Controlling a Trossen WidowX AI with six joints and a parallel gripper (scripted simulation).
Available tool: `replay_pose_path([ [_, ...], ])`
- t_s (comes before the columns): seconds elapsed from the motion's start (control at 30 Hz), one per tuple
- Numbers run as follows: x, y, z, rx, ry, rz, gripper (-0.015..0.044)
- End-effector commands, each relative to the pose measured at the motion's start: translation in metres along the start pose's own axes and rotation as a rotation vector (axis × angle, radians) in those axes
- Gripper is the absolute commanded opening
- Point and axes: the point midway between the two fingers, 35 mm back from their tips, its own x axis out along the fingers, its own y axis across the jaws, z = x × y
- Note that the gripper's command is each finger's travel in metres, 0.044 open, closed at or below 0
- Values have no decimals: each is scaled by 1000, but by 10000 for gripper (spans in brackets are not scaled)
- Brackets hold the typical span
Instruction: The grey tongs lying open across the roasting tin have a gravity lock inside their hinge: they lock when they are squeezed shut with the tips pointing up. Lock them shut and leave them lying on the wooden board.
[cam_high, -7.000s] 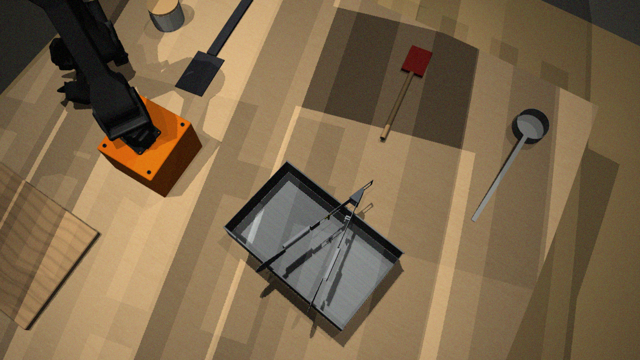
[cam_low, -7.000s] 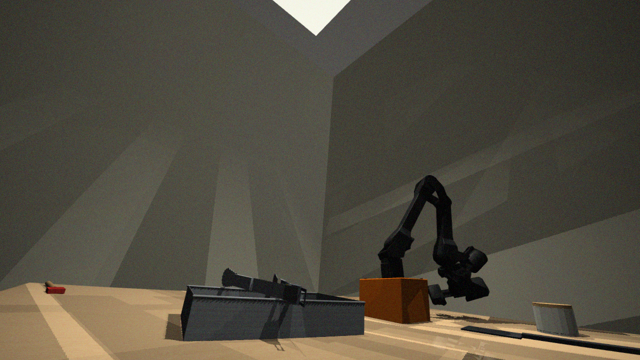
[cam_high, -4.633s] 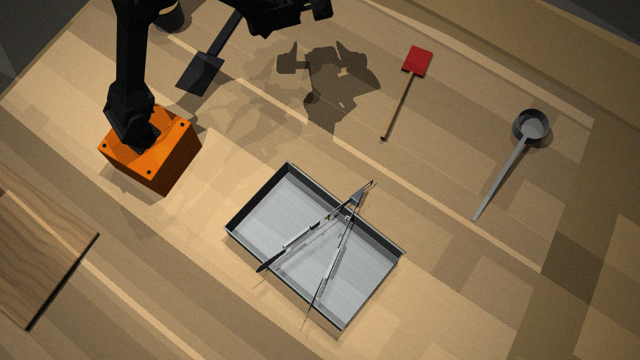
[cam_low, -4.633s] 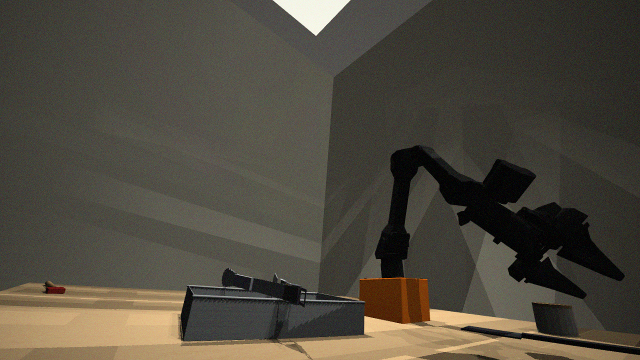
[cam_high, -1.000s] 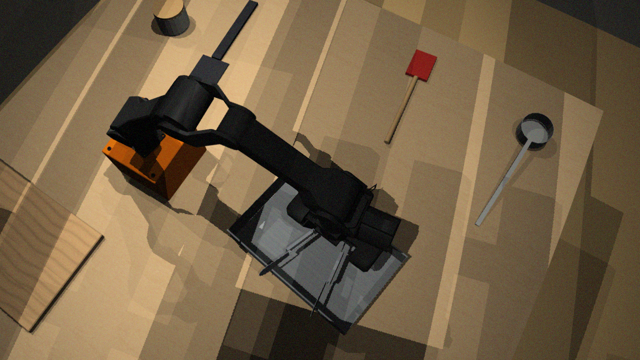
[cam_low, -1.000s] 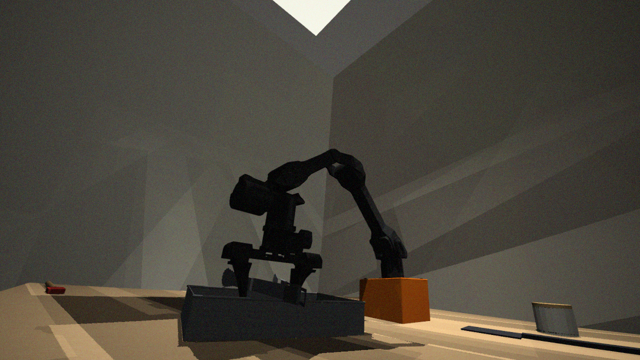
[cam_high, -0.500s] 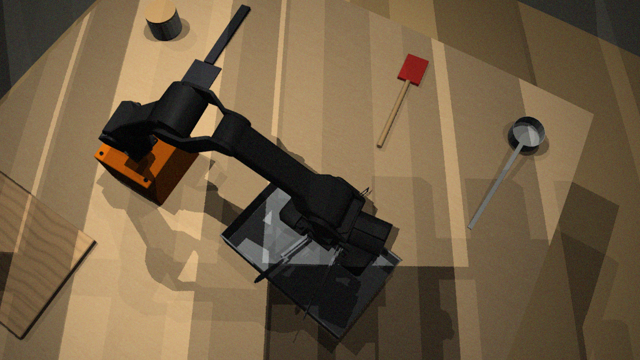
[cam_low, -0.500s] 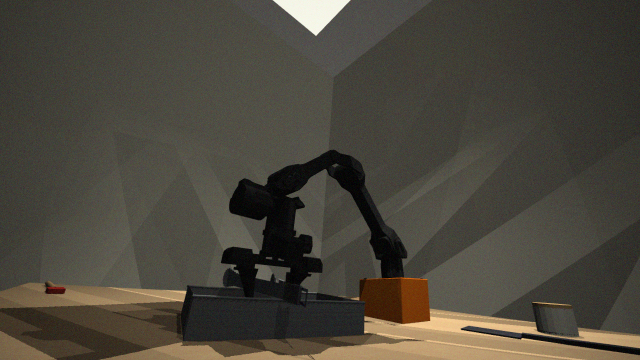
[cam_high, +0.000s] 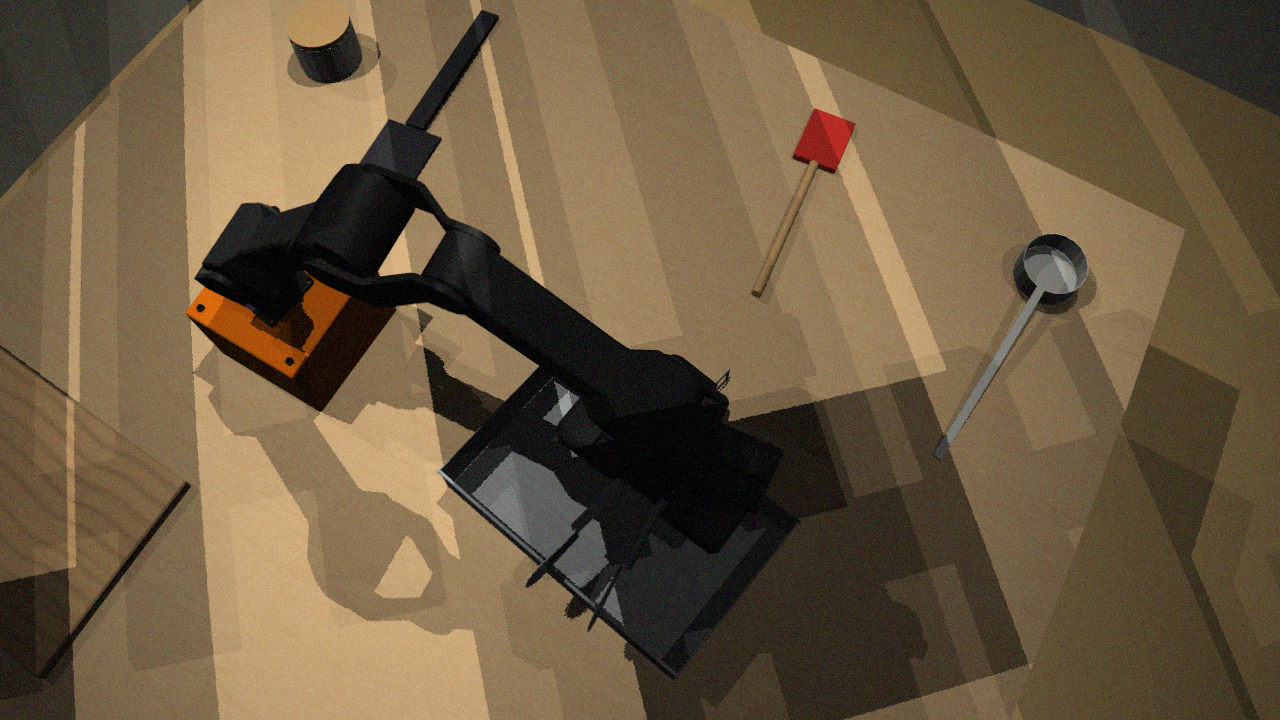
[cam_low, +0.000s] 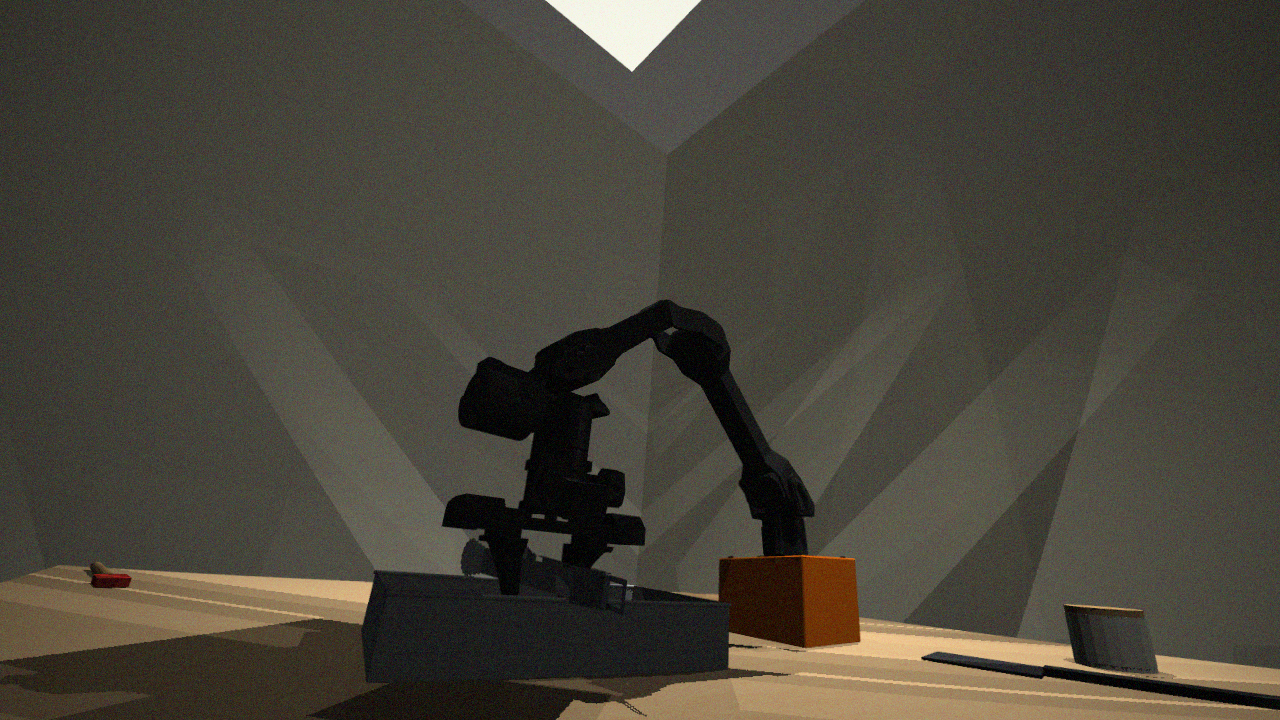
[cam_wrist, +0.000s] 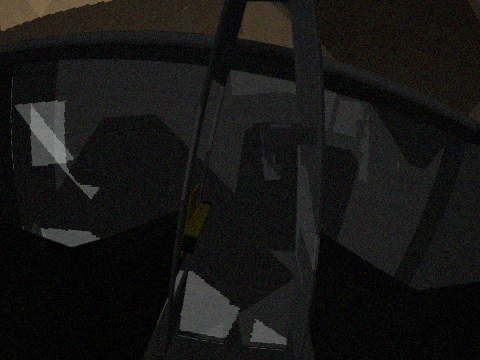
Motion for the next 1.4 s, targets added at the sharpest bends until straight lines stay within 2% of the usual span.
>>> replay_pose_path([
  [0.0,0,0,0,0,0,-1,195],
  [0.9,0,0,0,0,0,-1,15],
  [1.1,0,0,0,0,0,-1,-143],
  [1.23,-26,-3,1,-1,1,0,-150],
  [1.37,-86,-3,1,-3,3,2,-150],
])
